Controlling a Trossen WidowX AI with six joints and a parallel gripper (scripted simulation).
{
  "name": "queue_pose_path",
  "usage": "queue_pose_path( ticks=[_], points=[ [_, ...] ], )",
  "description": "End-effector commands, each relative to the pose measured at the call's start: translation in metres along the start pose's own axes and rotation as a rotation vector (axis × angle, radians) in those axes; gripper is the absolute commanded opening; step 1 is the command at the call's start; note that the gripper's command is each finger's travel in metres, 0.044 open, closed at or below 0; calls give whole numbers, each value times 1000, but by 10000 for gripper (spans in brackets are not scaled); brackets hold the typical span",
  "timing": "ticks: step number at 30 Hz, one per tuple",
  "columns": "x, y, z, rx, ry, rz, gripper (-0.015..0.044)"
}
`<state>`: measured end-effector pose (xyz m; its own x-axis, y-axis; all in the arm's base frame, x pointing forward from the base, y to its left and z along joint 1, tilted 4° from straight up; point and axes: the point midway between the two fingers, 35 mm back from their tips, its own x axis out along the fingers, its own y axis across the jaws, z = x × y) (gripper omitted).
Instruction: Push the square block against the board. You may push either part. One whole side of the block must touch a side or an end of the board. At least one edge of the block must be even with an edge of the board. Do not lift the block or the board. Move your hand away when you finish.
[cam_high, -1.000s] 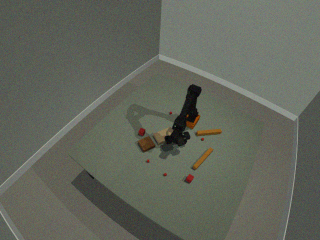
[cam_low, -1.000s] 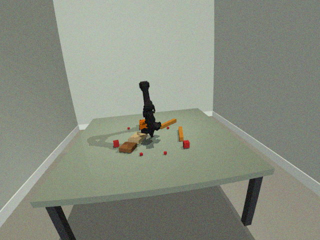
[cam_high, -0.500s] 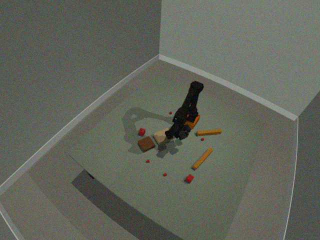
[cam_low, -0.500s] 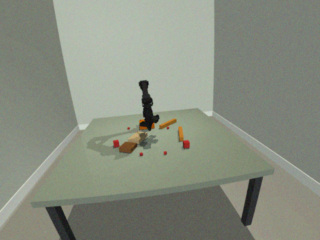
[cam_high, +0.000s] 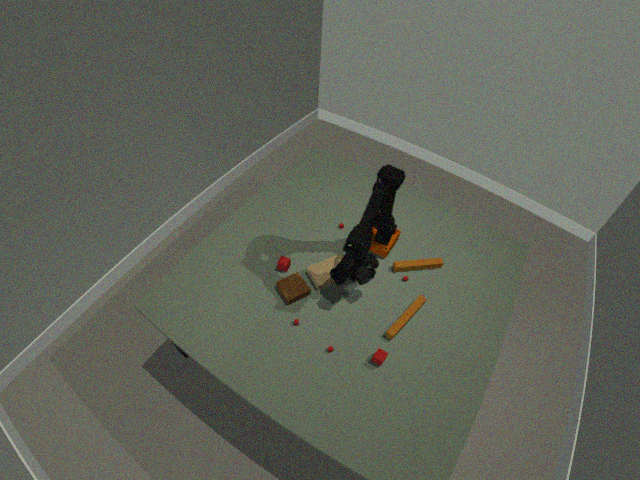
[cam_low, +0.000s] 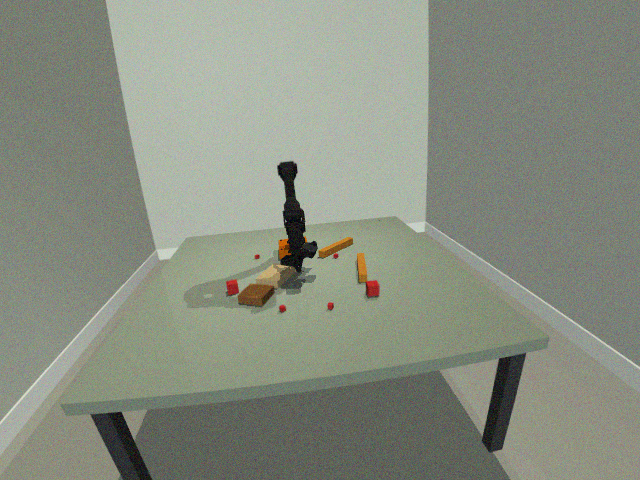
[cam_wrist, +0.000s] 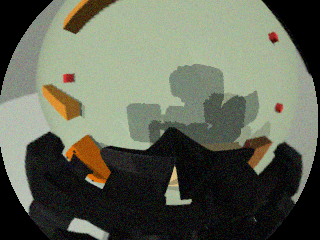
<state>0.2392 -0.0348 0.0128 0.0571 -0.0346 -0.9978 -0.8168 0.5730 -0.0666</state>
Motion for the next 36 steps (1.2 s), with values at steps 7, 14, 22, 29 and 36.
queue_pose_path(
  ticks=[7,14,22,29,36],
  points=[
    [1,-4,-5,-5,-6,-16,0],
    [1,-5,-11,-5,-5,-16,0],
    [2,-6,-19,-6,-5,-16,0],
    [2,-7,-25,-6,-4,-16,0],
    [2,-8,-32,-6,-4,-16,0]
  ],
)
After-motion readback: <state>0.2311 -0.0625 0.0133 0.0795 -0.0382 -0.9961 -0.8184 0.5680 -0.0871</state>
